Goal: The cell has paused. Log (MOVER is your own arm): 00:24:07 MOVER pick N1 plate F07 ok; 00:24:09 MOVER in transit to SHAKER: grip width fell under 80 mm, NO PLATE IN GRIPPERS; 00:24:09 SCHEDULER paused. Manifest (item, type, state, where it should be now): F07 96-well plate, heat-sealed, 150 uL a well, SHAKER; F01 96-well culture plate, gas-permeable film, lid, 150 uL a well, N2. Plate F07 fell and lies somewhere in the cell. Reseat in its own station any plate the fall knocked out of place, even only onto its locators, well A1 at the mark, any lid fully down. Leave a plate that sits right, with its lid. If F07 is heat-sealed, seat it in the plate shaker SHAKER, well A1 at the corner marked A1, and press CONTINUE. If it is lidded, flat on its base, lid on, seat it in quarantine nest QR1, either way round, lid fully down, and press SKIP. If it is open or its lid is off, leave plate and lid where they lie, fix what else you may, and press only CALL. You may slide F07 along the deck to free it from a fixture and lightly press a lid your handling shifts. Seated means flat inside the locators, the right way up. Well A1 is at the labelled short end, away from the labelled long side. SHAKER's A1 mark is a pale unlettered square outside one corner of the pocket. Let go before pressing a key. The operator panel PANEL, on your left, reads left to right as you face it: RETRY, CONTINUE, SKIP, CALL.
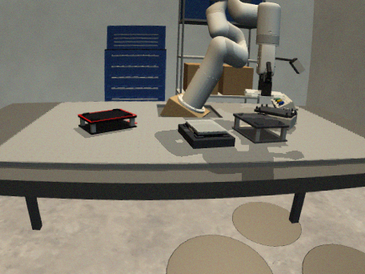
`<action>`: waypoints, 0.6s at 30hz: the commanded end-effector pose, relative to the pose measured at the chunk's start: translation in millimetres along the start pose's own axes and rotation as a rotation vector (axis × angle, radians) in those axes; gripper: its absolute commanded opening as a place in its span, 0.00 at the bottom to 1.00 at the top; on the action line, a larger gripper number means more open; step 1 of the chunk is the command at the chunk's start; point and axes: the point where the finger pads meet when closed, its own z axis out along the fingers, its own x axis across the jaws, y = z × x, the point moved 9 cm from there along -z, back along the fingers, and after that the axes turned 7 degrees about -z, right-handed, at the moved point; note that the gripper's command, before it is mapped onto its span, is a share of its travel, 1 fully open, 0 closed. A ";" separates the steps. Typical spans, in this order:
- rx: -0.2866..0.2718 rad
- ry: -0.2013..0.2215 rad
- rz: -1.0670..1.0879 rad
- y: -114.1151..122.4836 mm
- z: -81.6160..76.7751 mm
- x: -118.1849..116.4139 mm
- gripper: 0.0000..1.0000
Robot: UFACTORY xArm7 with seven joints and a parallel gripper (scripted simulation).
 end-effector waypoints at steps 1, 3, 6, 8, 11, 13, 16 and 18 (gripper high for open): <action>-0.001 0.006 0.015 -9.9 -0.1 -5.1 0.00; -0.001 0.006 0.027 -11.8 0.4 -7.8 0.00; -0.001 0.006 0.050 -15.6 1.3 -13.1 0.00; -0.001 0.006 0.074 -19.4 2.2 -18.5 0.00; -0.001 0.006 0.109 -25.2 3.5 -26.7 0.00; -0.001 0.006 0.132 -29.0 4.4 -32.2 0.00; 0.000 0.006 0.167 -34.8 5.8 -40.3 0.00; 0.000 0.006 0.190 -38.6 6.7 -45.7 0.00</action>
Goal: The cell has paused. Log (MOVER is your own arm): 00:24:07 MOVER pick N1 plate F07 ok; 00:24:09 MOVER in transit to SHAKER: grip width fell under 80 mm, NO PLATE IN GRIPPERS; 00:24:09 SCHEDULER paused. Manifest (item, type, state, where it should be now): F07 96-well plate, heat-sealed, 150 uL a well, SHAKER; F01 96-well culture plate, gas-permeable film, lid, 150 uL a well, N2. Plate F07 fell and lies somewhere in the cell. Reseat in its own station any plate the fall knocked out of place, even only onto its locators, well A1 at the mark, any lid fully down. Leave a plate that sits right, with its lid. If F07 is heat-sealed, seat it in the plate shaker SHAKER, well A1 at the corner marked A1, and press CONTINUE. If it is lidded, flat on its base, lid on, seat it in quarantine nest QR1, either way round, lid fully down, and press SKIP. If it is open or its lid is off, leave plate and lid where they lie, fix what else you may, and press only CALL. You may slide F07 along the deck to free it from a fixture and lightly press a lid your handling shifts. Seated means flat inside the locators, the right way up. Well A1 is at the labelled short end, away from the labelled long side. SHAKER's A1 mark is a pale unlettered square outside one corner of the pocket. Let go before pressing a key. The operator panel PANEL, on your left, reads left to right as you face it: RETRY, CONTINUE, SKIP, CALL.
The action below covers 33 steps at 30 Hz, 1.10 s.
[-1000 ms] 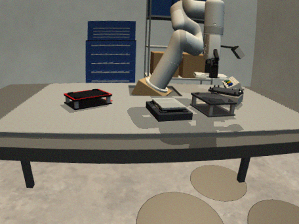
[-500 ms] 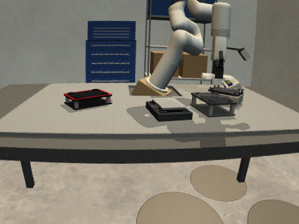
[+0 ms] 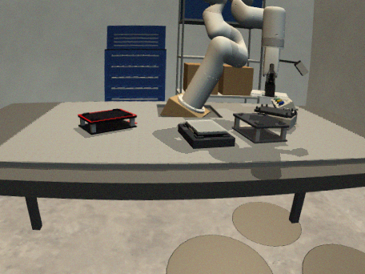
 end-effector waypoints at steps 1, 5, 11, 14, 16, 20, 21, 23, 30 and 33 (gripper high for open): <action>0.001 0.007 0.075 -11.3 1.2 -18.9 0.00; 0.001 0.007 0.098 -14.4 2.1 -24.8 0.00; 0.002 0.007 0.168 -23.7 4.8 -42.4 0.00; 0.002 0.007 0.203 -28.4 6.2 -51.2 0.00; 0.002 0.007 0.226 -31.5 7.1 -57.0 0.00; 0.002 0.007 0.250 -34.6 8.0 -62.9 0.00; 0.002 0.007 0.261 -36.1 8.5 -65.7 0.00; 0.002 0.007 0.284 -39.2 9.4 -71.6 0.00; 0.002 0.006 0.312 -47.3 11.8 -87.1 0.00; 0.002 0.006 0.312 -47.4 11.8 -87.1 0.00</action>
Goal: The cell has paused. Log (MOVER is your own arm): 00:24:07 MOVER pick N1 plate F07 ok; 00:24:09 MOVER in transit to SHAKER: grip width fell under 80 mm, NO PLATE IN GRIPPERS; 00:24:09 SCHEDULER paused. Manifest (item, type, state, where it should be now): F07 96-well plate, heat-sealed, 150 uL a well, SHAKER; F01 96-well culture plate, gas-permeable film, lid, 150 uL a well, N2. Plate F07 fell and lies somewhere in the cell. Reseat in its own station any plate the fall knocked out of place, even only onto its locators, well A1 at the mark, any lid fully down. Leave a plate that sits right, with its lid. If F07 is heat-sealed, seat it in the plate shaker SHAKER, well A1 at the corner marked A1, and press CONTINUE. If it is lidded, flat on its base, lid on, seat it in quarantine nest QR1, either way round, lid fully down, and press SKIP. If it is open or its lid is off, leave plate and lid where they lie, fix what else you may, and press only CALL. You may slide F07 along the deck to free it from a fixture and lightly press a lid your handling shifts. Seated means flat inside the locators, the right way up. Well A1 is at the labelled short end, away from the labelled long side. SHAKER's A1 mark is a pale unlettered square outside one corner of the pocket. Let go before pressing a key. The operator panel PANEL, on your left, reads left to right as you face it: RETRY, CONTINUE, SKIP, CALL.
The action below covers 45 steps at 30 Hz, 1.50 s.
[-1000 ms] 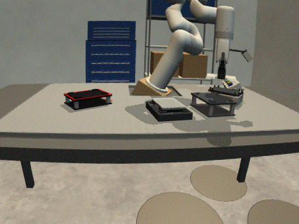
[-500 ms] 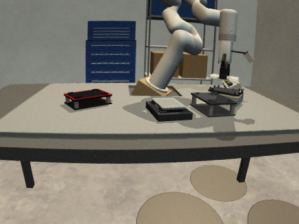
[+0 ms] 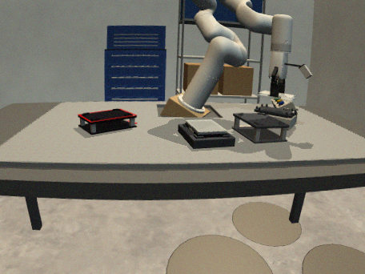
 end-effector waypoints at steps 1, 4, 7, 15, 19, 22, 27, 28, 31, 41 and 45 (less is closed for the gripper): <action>0.003 0.004 0.008 -2.3 -0.2 -5.4 0.00; 0.003 0.004 0.008 -2.3 -0.2 -5.4 0.00; 0.003 0.004 0.008 -2.3 -0.2 -5.3 0.00; 0.003 0.004 0.008 -2.3 -0.2 -5.4 0.00; 0.003 0.004 0.008 -2.3 -0.2 -5.4 0.00; 0.003 0.004 0.008 -2.3 1.2 -5.4 0.00; 0.003 0.004 0.008 -2.2 7.8 -5.4 0.00; 0.003 0.004 0.008 -2.2 9.1 -5.4 0.00; 0.003 0.004 0.008 -2.3 13.2 -5.4 0.00; 0.003 0.004 0.008 -2.5 18.1 -5.4 0.00; 0.003 0.004 0.008 -2.6 18.2 -5.4 0.00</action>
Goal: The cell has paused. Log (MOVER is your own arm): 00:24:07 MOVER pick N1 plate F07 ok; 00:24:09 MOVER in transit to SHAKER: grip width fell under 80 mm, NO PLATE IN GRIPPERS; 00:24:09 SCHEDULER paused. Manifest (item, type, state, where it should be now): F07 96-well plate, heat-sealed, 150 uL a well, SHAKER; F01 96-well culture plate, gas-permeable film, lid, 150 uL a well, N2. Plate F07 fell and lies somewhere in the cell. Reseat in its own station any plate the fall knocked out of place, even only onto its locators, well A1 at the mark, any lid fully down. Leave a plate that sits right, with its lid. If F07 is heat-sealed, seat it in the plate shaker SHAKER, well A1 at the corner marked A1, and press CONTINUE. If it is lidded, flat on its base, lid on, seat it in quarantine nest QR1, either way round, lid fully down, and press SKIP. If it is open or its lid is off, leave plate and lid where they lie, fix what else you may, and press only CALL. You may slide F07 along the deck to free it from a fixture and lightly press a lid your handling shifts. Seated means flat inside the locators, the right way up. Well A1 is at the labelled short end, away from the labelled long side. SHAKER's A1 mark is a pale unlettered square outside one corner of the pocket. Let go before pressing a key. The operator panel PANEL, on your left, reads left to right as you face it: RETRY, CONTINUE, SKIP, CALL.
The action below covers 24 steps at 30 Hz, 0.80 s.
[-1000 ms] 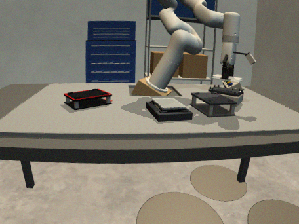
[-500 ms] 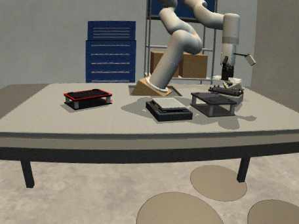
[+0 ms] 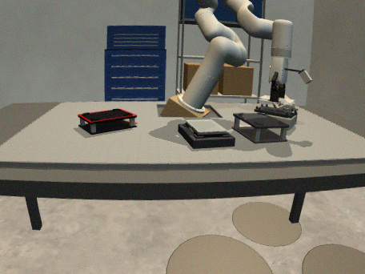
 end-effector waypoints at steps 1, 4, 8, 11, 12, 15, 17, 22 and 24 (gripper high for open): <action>0.003 0.000 -0.001 -1.0 -0.5 -0.1 0.00; 0.003 0.000 -0.001 -1.0 -0.6 -0.1 0.00; 0.003 0.000 -0.001 -1.0 -0.6 -0.1 0.00; 0.003 0.000 -0.001 -1.0 -0.6 -0.1 0.00; 0.003 0.000 -0.001 -1.0 -0.7 -0.1 0.00; 0.003 0.000 -0.001 -0.9 1.9 -0.1 0.00; 0.003 0.000 -0.001 -0.9 4.5 -0.1 0.00; 0.003 0.000 -0.001 -0.9 11.2 -0.1 0.00; 0.003 0.000 -0.001 -0.9 13.9 -0.1 0.00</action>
